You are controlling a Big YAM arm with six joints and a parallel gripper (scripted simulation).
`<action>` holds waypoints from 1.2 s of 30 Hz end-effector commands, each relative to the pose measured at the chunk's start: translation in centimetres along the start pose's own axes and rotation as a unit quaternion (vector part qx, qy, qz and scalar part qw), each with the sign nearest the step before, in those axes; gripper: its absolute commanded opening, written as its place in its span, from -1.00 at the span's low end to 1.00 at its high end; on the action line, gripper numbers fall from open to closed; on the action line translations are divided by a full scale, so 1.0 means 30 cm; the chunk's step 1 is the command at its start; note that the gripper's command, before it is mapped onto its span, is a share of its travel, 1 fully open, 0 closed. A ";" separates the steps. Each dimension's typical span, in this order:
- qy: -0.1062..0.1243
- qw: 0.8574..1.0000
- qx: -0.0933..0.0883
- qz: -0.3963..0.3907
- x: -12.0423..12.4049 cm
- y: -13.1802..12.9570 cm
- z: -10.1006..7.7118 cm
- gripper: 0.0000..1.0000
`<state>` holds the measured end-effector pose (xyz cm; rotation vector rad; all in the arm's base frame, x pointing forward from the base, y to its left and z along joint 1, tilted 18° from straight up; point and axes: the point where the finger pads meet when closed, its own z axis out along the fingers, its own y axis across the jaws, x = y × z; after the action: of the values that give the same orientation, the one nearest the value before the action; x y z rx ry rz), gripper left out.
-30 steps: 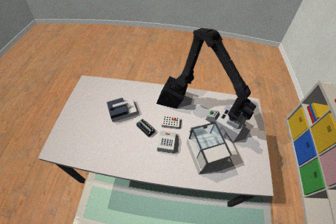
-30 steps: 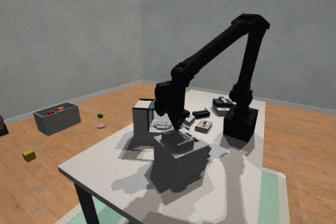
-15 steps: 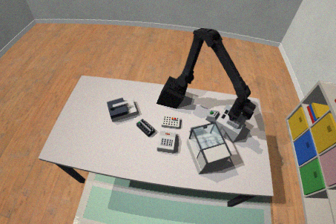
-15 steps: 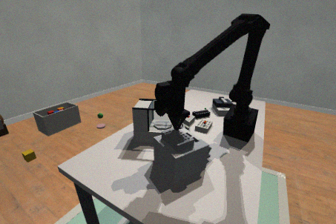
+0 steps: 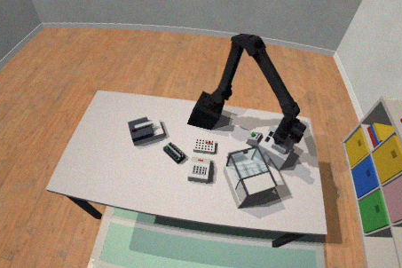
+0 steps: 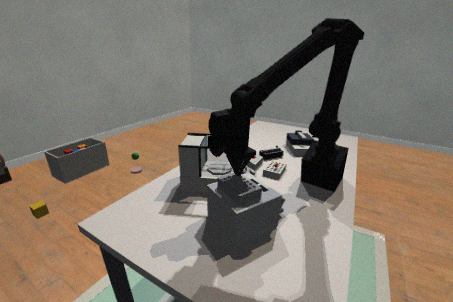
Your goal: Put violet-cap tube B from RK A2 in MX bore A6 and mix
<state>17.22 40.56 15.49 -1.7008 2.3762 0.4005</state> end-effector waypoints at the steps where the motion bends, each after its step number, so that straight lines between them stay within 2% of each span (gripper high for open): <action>1: 0.007 1.000 0.001 -0.001 -0.003 0.007 0.074 -0.82; 36: 0.007 1.000 0.001 -0.002 0.003 0.006 0.086 -0.82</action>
<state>17.23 40.61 15.51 -1.6987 2.3732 0.4031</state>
